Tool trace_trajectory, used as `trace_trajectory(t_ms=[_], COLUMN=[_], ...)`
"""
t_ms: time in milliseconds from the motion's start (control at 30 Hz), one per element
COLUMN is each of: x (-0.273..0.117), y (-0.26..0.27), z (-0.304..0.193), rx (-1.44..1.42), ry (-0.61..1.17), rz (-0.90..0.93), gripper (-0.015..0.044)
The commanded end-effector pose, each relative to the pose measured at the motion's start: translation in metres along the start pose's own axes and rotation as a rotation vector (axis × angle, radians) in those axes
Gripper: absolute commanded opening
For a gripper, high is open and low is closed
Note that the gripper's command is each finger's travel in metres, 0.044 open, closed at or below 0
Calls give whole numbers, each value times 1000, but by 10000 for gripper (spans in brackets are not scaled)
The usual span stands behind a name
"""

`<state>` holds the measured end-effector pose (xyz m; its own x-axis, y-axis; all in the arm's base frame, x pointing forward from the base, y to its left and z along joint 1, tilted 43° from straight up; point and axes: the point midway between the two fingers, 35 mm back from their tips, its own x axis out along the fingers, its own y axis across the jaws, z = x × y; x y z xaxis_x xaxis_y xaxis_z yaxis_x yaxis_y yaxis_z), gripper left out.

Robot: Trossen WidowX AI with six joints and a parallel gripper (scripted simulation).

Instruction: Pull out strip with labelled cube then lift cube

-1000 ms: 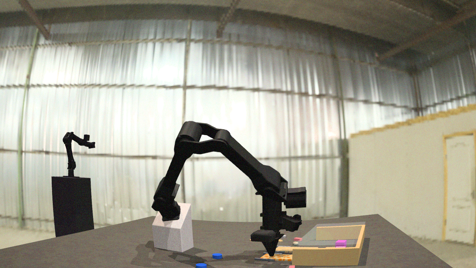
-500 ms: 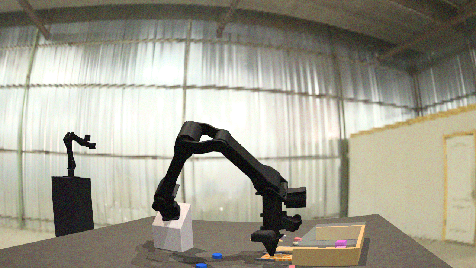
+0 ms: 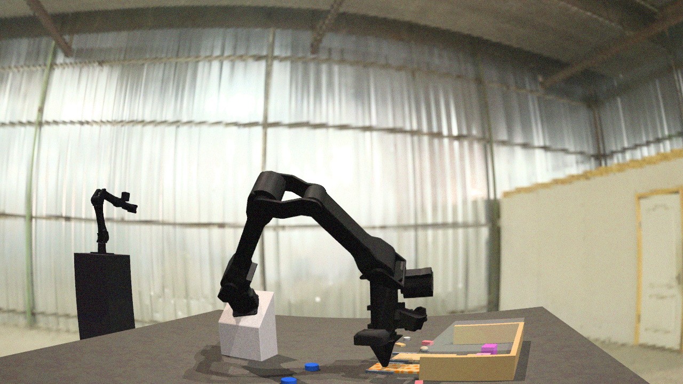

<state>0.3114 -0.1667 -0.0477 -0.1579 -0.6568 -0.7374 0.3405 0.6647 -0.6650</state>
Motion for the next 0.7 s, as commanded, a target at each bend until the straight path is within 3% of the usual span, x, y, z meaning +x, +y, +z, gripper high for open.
trace_trajectory(t_ms=[0, 667], x=[4, 4], y=[0, 0], z=[-12, -43], rx=[-3, -5], ry=[16, 18], rz=[-4, -4], gripper=[0, 0])
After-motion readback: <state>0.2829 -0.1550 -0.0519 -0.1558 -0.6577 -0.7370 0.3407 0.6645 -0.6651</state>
